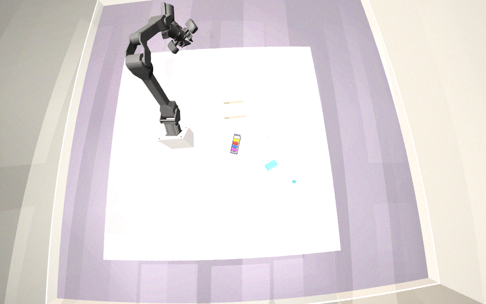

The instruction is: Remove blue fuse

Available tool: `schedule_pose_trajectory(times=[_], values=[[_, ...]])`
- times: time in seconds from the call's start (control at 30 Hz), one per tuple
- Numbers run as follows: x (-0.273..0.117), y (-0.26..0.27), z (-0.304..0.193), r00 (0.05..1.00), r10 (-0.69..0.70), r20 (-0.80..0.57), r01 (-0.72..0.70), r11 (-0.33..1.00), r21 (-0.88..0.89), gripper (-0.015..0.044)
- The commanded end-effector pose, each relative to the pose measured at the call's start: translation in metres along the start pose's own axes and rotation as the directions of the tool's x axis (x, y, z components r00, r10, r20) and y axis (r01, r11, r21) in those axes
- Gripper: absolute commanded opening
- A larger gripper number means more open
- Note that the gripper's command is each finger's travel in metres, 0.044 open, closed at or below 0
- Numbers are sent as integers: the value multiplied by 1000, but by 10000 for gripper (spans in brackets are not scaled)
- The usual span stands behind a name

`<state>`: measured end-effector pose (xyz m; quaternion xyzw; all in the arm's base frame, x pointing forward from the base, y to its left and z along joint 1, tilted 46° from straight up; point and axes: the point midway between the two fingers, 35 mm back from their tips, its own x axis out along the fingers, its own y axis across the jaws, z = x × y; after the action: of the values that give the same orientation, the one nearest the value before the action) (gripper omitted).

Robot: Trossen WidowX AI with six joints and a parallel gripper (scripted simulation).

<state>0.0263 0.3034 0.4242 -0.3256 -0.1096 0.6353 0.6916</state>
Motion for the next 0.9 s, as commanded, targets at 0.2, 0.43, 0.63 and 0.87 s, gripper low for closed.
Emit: schedule_pose_trajectory(times=[0.2, 0.43, 0.63, 0.87], values=[[79, -28, -142, 924, 70, -376, 31, 966, 256, 68], [90, -43, -245, 822, 151, -549, 150, 873, 464, 68], [84, -44, -336, 732, 277, -622, 242, 748, 618, 68], [52, -34, -438, 653, 423, -628, 380, 534, 755, 68]])
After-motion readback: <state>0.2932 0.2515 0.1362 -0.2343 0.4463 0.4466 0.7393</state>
